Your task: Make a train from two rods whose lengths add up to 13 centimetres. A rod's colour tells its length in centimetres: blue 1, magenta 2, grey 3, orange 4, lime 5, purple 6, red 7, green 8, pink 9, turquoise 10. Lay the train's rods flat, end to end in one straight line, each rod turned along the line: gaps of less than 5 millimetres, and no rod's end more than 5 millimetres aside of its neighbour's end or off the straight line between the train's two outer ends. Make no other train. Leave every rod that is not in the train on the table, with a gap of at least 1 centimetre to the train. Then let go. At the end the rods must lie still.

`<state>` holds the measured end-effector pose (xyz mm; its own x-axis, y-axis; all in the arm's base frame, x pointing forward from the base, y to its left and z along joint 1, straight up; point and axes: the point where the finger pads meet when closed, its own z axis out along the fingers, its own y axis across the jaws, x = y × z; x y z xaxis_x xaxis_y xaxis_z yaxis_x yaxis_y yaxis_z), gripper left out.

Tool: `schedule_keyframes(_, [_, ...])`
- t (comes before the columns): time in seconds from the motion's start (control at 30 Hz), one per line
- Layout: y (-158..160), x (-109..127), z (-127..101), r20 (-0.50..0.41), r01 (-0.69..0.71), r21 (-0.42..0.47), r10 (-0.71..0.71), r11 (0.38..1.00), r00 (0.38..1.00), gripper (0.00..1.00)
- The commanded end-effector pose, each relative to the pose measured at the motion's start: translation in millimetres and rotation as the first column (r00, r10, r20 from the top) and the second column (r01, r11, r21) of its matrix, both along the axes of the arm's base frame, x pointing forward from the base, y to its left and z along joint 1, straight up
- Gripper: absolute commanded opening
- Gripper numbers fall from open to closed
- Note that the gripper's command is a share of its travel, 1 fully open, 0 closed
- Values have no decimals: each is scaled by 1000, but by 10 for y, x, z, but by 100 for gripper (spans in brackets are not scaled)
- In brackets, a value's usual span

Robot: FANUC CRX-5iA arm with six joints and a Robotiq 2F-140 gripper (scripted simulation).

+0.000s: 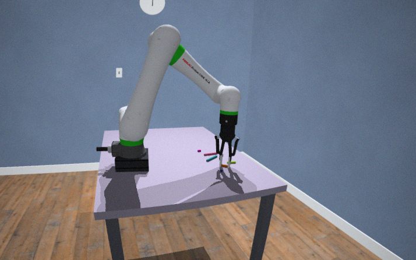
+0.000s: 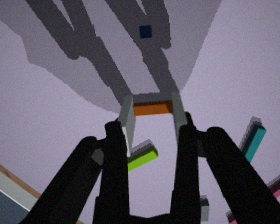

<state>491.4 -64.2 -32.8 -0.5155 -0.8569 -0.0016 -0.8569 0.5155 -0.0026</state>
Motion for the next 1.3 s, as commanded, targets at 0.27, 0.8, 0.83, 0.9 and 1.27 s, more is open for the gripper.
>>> schedule_keyframes(0.27, [0,1,0,0,0,0,0,1000,1000,23])
schedule_keyframes(0.8, [0,-1,725,0,0,0,0,1000,1000,23])
schedule_keyframes(0.83, [0,-1,725,0,0,0,0,1000,1000,23])
schedule_keyframes(0.9, [0,-1,848,0,0,0,0,1000,1000,23])
schedule_keyframes(1.27, [0,-2,1000,0,0,0,0,1000,1000,23])
